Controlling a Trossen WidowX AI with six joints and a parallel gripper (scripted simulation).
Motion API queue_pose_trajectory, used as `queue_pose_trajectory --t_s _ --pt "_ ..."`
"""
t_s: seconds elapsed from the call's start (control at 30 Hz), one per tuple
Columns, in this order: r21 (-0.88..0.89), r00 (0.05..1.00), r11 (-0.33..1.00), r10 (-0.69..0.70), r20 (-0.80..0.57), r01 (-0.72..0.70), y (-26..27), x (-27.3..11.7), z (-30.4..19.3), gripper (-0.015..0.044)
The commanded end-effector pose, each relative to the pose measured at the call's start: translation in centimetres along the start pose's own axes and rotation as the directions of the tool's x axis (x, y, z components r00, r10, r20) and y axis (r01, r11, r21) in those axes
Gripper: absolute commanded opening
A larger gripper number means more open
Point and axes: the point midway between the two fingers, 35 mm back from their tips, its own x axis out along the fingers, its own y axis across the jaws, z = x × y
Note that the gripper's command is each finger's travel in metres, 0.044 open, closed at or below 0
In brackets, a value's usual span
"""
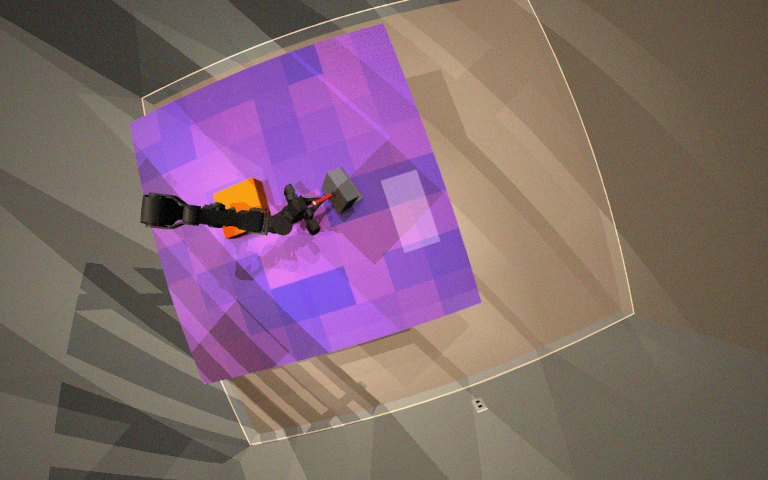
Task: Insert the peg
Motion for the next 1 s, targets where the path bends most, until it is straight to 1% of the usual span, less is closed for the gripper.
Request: queue_pose_trajectory --t_s 0.0,0.97 --pt "0.0 1.0 1.0 0.001 -0.001 -0.001 0.07 -0.08 -0.03 0.0" --pt "-0.001 1.0 1.0 0.001 0.0 -0.001 -0.24 0.54 0.15 0.0"
